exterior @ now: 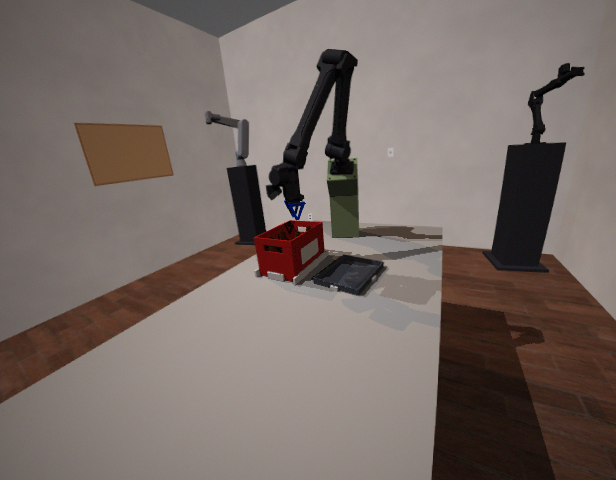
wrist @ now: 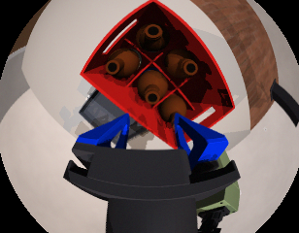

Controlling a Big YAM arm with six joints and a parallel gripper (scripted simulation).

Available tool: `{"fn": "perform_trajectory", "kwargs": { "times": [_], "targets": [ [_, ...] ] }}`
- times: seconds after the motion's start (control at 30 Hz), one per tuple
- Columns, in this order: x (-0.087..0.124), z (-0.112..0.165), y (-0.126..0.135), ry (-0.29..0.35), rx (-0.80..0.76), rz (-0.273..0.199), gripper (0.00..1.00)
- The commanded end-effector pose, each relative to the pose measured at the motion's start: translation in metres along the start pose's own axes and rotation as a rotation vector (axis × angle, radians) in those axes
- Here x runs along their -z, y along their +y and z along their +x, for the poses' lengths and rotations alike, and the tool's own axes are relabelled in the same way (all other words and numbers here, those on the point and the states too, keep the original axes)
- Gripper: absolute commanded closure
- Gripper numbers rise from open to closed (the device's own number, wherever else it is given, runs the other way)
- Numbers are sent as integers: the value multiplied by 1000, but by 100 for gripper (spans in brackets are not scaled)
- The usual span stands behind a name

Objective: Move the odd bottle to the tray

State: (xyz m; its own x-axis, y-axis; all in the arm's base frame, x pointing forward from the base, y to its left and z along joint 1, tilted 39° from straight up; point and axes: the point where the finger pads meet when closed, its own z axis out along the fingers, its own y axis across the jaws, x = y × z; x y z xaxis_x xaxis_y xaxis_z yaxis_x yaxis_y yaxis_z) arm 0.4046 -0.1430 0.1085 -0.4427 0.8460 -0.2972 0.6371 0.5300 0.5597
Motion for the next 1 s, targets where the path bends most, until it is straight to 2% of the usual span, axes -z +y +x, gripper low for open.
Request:
{"fn": "perform_trajectory", "kwargs": {
  "times": [0.0, 0.97],
  "targets": [
    [-7, 9, -1, 20, -20, 4, 39],
    [-3, 4, -1, 6, -23, 0, 39]
  ]
}}
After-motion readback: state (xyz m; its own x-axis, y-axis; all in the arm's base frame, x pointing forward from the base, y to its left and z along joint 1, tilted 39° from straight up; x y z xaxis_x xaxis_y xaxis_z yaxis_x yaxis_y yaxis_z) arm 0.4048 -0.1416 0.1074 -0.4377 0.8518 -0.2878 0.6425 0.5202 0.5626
